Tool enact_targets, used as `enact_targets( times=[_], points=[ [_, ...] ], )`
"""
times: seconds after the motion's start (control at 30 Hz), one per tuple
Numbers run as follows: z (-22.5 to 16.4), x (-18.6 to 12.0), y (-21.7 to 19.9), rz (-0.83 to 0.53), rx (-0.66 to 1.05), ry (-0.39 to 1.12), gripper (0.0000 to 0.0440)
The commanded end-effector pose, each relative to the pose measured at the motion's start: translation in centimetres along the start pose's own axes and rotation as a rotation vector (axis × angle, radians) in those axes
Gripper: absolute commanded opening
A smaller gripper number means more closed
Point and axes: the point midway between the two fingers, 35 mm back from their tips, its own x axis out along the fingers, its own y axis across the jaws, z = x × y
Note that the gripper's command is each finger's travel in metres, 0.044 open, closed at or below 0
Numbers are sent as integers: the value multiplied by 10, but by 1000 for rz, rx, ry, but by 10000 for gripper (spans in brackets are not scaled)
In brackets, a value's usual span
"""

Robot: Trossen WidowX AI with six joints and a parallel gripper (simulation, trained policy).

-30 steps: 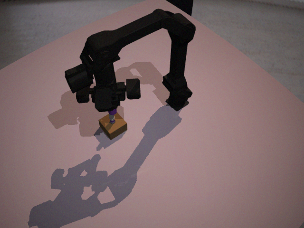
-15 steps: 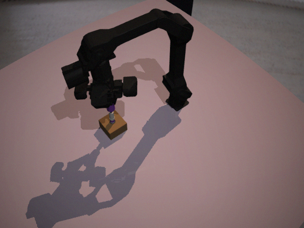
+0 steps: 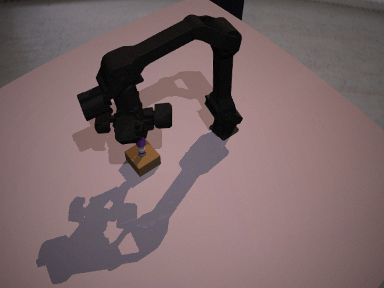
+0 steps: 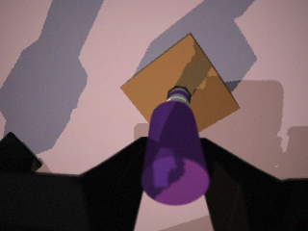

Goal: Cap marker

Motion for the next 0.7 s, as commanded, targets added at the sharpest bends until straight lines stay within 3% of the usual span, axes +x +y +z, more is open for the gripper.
enact_targets(
  times=[0.0,0.37,0.47,0.67],
  points=[
    [-1,16,4,46,-13,7,0],
    [-1,40,3,60,-54,8,1],
    [-3,45,4,67,-58,18,80],
    [-4,47,8,81,-65,21,107]
  ],
)
